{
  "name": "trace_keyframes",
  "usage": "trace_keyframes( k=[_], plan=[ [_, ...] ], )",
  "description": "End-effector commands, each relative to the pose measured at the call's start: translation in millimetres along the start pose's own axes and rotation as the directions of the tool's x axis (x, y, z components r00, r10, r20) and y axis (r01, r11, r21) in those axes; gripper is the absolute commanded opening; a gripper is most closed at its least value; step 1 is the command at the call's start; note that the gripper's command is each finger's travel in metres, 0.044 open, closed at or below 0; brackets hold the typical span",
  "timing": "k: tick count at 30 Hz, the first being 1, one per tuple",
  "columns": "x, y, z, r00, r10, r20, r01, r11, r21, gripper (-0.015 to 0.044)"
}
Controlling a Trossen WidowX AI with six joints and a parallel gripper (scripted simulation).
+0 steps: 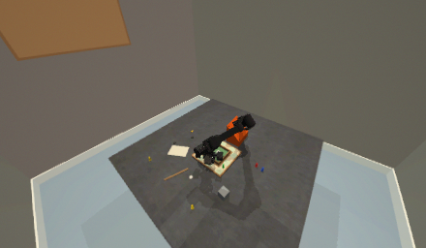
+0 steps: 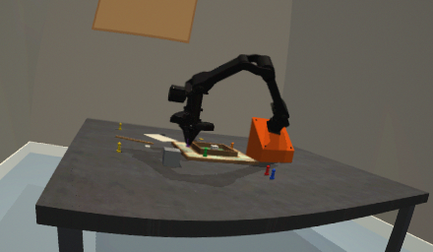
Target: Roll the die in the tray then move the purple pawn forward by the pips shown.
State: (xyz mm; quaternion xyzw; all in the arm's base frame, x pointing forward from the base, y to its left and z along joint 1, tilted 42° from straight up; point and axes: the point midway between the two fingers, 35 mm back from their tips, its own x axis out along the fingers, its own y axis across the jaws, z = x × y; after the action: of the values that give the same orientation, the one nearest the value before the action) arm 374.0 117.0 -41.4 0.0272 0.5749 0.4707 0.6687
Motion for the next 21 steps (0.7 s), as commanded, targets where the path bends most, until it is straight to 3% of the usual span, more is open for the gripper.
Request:
trace_keyframes(
  k=[1,7,17,21],
  plan=[
    [6,0,0,1.000,0.004,0.004,-0.004,1.000,0.007,0.0000],
    [15,0,0,1.000,0.004,0.004,-0.004,1.000,0.007,0.0000],
    [8,0,0,1.000,0.002,-0.002,-0.002,1.000,0.000,0.0263],
    [-36,0,0,1.000,0.002,0.002,-0.002,1.000,0.007,0.0368]
  ],
)
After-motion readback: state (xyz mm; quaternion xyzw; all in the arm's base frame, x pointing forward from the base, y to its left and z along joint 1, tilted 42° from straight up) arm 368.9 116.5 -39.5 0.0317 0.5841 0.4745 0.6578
